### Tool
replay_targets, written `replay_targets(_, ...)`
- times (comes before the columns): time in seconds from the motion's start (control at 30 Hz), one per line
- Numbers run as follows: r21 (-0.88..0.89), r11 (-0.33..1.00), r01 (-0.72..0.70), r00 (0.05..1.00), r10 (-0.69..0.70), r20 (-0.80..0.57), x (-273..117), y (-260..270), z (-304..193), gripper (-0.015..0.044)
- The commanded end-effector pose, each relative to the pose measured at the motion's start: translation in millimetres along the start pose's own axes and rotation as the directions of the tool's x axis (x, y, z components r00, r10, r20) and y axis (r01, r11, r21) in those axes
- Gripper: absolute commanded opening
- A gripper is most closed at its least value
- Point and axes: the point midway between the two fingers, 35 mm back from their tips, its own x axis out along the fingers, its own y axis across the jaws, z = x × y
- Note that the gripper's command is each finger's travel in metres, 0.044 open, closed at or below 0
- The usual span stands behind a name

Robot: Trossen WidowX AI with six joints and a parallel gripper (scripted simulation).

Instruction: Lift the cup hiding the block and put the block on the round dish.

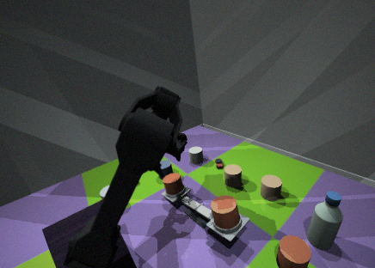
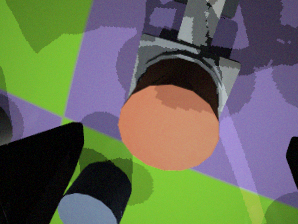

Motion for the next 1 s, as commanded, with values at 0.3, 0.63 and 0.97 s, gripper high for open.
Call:
replay_targets(0.3, 0.215, 0.971, 0.105, 0.994, -0.100, -0.036, 29.0, 12.5, -17.9, 0.0440)
replay_targets(0.63, 0.215, 0.971, 0.105, 0.994, -0.100, -0.035, 45.1, 11.0, -18.3, 0.0440)
replay_targets(0.97, 0.215, 0.971, 0.105, 0.994, -0.100, -0.035, 61.4, 10.4, -19.0, 0.0440)
